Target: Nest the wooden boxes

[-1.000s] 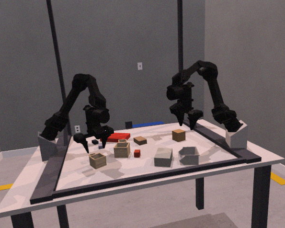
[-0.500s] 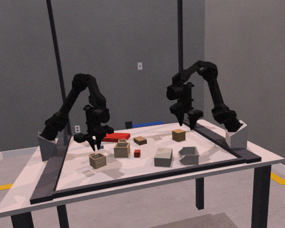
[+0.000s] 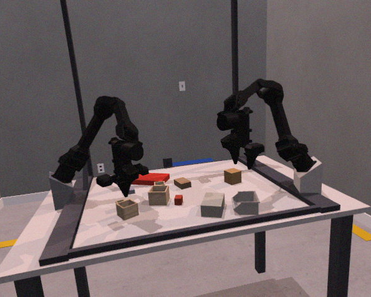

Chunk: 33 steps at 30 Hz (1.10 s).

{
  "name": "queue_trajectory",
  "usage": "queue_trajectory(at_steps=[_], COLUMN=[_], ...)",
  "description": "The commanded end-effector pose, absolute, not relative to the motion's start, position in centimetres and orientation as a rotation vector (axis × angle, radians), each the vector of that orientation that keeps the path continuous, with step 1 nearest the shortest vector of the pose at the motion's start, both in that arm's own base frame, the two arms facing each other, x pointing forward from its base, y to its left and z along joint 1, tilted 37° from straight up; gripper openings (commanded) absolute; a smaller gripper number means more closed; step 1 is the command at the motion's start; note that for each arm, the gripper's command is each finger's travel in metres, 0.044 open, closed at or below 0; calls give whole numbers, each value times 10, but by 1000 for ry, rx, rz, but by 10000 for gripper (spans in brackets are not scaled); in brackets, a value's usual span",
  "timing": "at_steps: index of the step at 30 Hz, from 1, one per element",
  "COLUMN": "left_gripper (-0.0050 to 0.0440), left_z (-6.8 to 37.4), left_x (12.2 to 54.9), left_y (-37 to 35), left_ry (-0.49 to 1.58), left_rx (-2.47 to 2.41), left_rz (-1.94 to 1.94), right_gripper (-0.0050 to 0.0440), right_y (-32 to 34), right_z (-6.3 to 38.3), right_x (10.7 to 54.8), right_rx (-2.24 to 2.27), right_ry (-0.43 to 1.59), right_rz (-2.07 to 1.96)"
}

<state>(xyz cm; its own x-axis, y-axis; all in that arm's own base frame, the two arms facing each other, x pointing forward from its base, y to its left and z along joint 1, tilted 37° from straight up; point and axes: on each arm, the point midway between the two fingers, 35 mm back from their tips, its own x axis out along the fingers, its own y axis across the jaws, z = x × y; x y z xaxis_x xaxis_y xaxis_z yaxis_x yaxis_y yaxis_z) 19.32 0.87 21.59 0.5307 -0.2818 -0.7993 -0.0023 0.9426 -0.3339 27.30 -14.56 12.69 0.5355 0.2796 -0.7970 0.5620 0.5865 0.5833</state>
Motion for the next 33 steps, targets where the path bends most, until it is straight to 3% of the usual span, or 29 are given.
queue_trajectory(at_steps=[1,17,18,20,29,33], left_gripper=[400,400,400,400,400,400], left_z=[220,220,220,220,220,220], left_x=[193,193,193,193,193,193], left_y=[9,9,9,9,9,9], left_ry=[989,989,989,989,989,989], left_rx=[-305,-305,-305,-305,-305,-305], left_rz=[-169,-169,-169,-169,-169,-169], right_gripper=[0,-5,24,24,240,253], right_y=[-139,-132,-133,-133,-135,-135], right_z=[112,92,93,93,98,98], right_x=[281,295,295,295,296,296], right_rx=[972,973,972,972,962,962], right_ry=[1038,1038,1037,1037,1020,1020], right_rz=[-206,-205,-204,-204,-202,-202])
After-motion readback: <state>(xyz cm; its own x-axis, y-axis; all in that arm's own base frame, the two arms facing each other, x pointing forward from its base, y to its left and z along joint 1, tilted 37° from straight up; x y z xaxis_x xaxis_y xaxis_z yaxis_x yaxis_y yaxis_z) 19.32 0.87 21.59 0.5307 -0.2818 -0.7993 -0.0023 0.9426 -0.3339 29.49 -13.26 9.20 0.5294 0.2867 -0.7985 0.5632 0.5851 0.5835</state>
